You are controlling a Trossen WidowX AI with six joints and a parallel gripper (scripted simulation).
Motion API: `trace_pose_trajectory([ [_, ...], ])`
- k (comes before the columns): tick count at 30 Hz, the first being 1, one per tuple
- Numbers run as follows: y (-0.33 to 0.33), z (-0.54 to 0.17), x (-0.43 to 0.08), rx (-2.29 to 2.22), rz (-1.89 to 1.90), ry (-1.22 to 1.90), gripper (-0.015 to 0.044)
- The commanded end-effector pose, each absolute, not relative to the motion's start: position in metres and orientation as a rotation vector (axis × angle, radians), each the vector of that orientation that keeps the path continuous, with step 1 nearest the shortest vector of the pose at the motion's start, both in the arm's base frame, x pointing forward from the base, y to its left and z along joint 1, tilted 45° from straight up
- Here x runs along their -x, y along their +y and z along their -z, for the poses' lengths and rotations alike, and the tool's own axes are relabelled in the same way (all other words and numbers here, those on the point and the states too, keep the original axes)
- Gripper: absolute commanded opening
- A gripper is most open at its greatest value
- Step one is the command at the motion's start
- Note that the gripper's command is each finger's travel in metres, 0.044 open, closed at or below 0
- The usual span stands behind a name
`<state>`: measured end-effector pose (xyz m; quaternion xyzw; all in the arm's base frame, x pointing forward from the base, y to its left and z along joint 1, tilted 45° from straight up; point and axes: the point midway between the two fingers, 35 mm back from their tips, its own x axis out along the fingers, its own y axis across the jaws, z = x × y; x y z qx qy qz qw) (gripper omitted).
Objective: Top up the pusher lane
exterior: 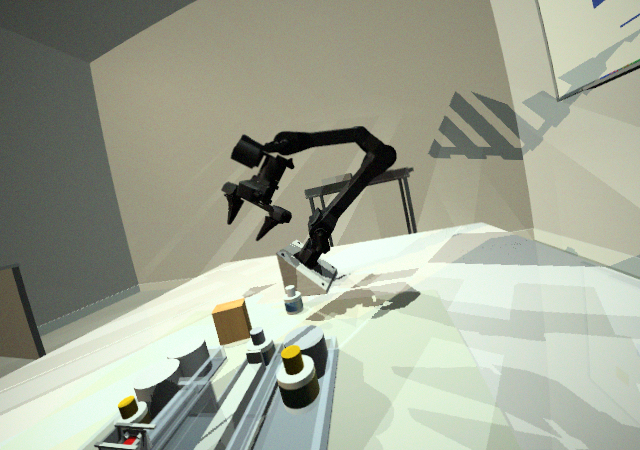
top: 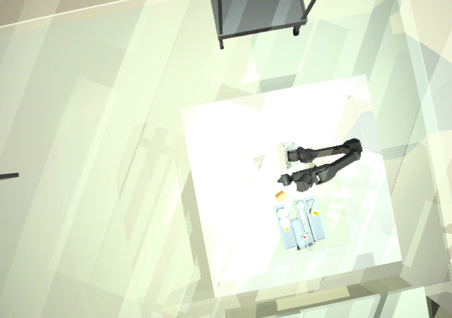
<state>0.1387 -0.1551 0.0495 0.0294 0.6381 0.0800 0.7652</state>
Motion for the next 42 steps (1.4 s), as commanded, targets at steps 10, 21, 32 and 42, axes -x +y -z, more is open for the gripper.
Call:
trace_pose_trajectory([
  [10,-0.021,-0.049,-0.157,-0.495,-0.729,1.521,0.044],
  [21,0.004,-0.025,-0.157,-0.495,-0.73,1.52,0.044],
  [32,0.017,-0.013,-0.158,-0.495,-0.73,1.519,0.044],
  [42,0.028,-0.001,-0.157,-0.495,-0.73,1.519,0.044],
])
